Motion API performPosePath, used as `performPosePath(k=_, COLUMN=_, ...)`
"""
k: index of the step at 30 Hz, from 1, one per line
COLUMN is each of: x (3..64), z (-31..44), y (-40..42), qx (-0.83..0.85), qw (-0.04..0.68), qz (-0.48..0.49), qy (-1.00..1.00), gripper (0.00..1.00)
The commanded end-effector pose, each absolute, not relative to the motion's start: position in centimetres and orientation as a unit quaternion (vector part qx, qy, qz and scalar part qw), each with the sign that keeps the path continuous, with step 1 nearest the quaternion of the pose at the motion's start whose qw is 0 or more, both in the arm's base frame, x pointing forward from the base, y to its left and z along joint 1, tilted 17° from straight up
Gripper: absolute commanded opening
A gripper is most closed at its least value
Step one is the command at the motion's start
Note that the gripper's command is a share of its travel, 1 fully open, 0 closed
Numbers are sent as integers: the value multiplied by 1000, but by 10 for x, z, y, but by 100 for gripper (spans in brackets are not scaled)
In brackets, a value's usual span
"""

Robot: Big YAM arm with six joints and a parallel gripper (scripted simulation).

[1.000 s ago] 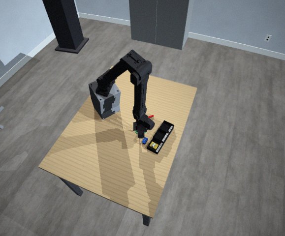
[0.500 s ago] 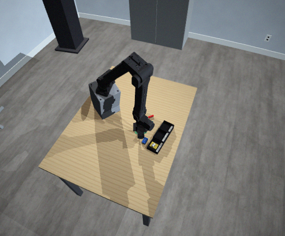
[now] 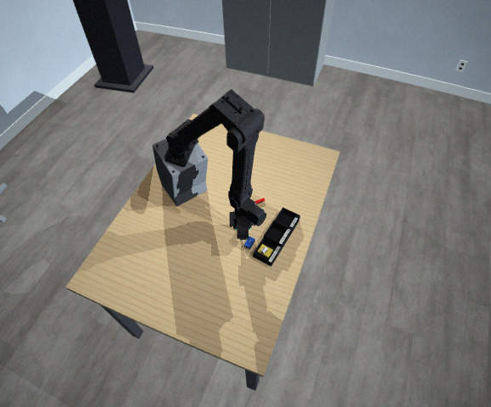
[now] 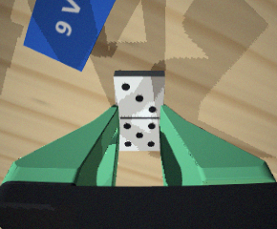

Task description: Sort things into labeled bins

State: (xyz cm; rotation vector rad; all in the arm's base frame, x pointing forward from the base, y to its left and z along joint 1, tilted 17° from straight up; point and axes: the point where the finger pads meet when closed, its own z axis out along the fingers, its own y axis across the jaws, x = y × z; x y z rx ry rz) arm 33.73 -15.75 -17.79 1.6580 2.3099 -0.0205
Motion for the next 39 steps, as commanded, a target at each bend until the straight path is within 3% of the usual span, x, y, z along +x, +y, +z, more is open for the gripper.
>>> performPosePath(k=1, x=334, z=-183, y=-156, qx=574, qw=143, qz=-8, qy=807, gripper=20)
performPosePath(k=21, x=334, z=-183, y=-155, qx=573, qw=145, qz=-8, qy=806, gripper=20)
performPosePath(k=39, x=326, z=-122, y=-144, qx=575, qw=151, qz=-6, qy=804, gripper=20)
